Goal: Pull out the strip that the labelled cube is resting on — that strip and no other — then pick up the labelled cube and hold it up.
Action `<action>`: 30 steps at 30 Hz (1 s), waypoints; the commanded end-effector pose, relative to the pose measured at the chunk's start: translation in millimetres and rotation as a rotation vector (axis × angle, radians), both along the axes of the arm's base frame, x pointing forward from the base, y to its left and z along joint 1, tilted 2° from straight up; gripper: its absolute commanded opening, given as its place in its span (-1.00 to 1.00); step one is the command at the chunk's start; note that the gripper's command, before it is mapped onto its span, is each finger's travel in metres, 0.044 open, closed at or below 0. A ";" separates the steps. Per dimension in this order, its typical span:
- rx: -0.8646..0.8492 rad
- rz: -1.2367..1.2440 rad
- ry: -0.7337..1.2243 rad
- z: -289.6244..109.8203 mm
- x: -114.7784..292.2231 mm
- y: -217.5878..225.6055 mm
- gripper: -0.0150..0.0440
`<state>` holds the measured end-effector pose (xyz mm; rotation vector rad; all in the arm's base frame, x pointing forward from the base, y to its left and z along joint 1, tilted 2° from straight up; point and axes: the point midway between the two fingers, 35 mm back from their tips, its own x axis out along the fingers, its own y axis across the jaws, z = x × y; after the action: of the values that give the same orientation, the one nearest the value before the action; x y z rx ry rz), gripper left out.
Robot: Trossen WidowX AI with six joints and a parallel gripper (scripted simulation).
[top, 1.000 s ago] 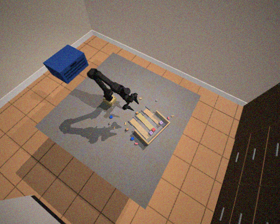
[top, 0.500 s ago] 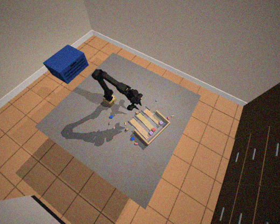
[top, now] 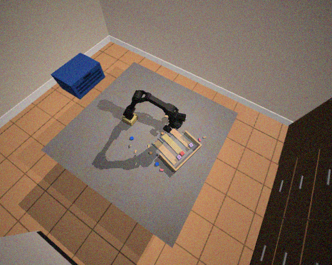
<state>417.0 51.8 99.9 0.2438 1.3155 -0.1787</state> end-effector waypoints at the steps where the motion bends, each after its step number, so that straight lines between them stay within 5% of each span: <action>1: -0.009 -0.053 0.143 -23.4 7.5 17.0 -0.49; 30: -0.018 -0.070 0.190 -64.7 11.3 15.8 -0.49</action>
<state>428.3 68.6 41.5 0.2629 1.4939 -0.2702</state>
